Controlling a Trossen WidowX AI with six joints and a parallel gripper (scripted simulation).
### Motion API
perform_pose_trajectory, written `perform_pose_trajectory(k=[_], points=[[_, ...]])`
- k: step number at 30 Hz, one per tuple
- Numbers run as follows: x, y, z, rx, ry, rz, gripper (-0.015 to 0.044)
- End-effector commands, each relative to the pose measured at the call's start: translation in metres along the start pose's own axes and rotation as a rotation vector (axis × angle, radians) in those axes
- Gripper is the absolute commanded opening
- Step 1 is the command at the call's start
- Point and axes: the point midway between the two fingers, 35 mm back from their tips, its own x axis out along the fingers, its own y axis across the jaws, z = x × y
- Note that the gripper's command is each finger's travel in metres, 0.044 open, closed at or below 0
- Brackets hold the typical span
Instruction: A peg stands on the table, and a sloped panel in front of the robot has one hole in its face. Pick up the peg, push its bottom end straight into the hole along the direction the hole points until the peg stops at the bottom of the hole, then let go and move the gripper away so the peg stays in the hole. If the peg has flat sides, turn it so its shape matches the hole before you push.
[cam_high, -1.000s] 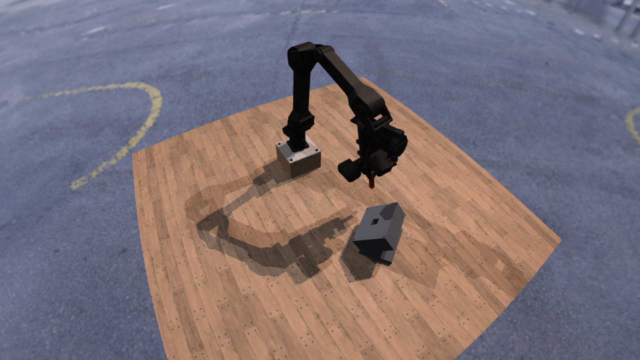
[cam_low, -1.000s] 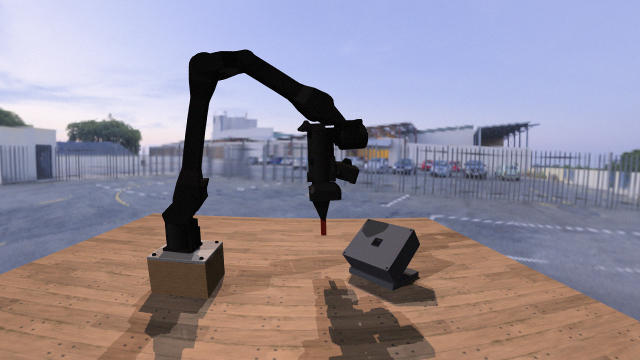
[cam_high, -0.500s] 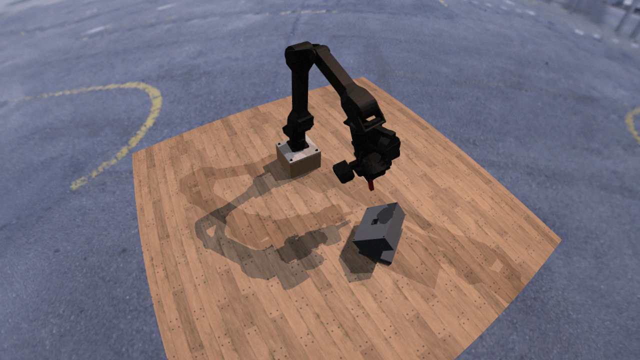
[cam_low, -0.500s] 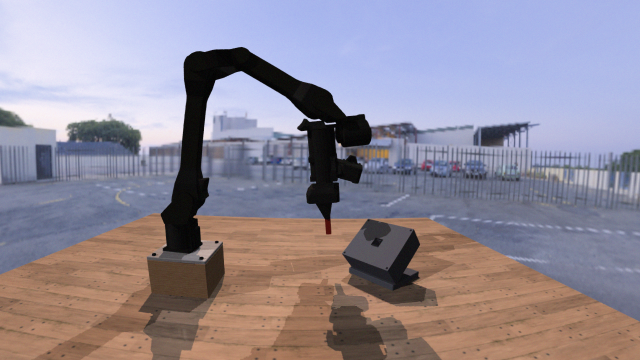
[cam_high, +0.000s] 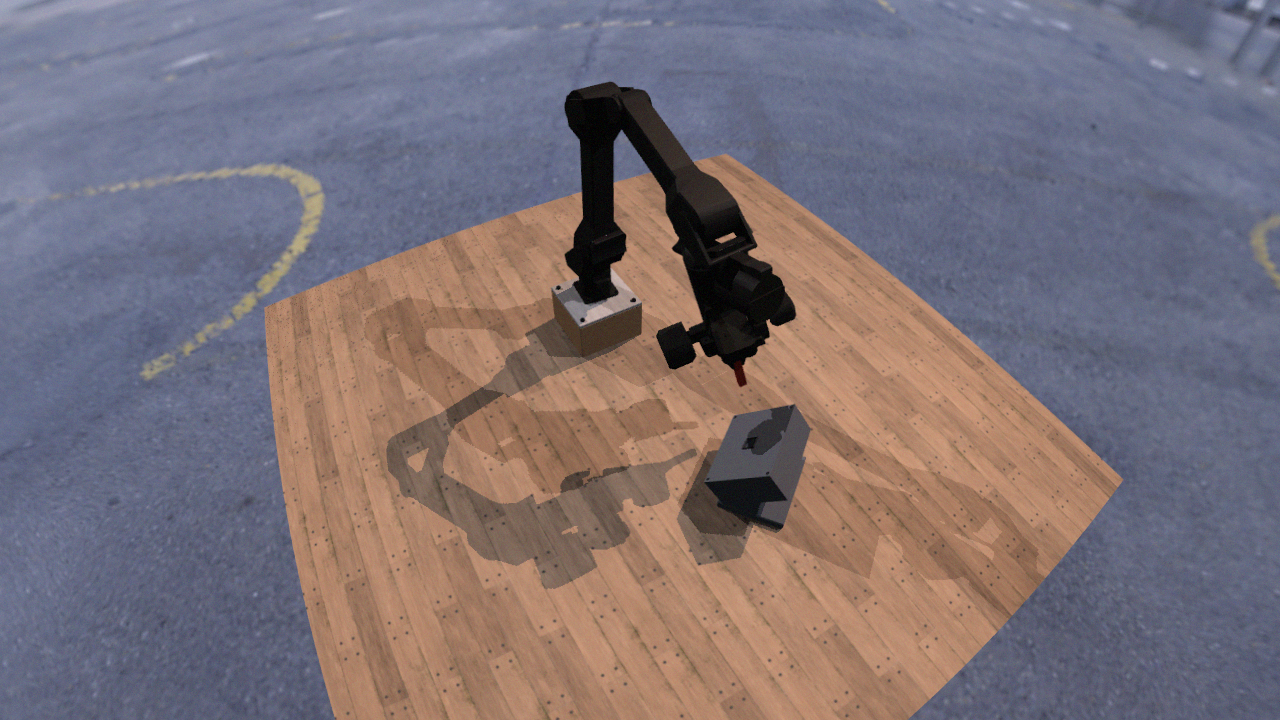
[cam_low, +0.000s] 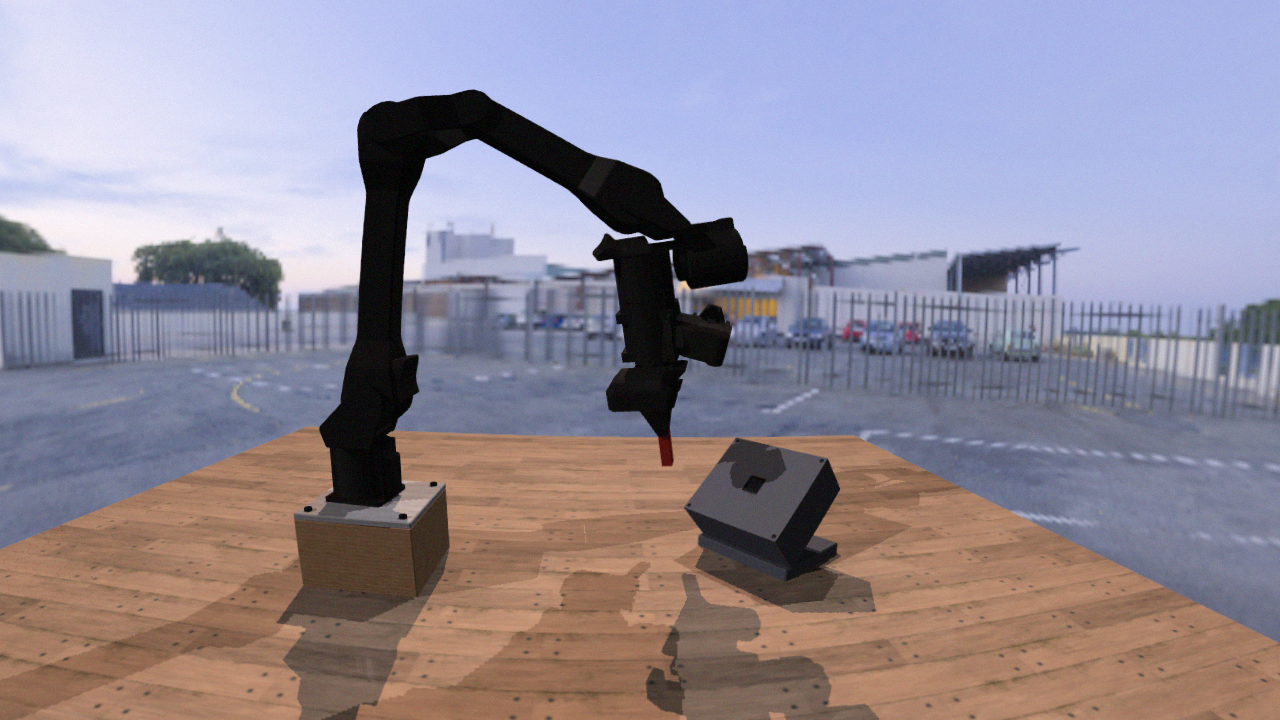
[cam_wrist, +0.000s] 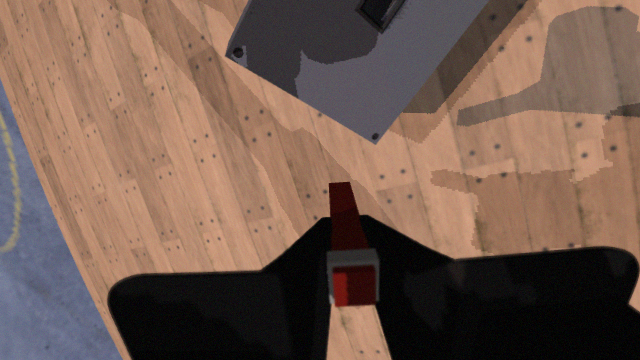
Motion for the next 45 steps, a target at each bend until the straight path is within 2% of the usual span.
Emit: perform_pose_trajectory(k=[1, 45], points=[[-0.005, -0.002, 0.004, 0.034, -0.021, 0.023, 0.0], [-0.033, -0.038, 0.031, 0.392, -0.148, 0.201, 0.0]])
